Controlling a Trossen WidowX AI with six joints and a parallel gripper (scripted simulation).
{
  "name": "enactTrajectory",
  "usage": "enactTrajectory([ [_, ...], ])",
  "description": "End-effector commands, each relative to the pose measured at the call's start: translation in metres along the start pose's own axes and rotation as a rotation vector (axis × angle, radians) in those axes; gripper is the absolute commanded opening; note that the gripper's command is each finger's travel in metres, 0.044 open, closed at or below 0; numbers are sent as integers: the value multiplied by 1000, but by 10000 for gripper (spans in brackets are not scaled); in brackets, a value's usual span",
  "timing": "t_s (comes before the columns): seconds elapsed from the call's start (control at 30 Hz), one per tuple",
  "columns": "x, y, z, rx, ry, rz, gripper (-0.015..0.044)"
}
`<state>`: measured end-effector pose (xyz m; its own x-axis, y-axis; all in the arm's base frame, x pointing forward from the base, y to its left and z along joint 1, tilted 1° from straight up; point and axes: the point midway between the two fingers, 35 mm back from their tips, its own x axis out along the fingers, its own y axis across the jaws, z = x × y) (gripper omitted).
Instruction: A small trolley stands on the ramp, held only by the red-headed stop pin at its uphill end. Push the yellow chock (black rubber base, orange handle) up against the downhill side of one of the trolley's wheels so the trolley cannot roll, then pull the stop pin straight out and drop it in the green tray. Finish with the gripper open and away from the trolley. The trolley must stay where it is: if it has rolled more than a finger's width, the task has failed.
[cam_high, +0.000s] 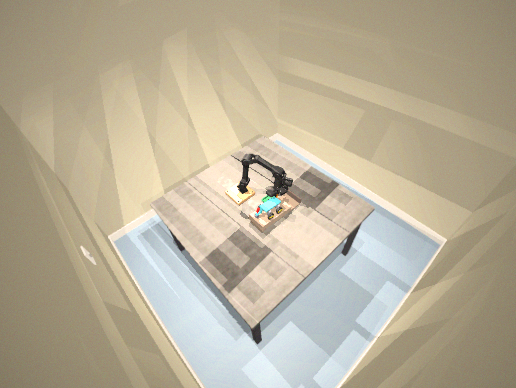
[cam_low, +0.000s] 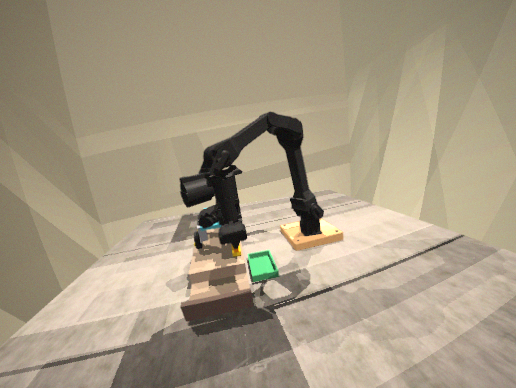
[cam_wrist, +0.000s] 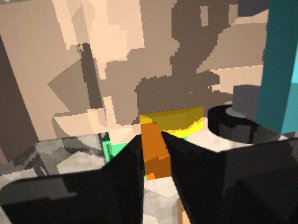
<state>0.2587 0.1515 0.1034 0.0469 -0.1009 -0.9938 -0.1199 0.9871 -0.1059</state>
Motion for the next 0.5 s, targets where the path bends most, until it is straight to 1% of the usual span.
enactTrajectory([
  [0.0, 0, -4, 0, -5, -5, -1, 0],
  [0.4, 0, -17, 0, -5, -5, -2, 0],
  [0.47, 0, -12, 0, -2, -1, 5, 0],
])
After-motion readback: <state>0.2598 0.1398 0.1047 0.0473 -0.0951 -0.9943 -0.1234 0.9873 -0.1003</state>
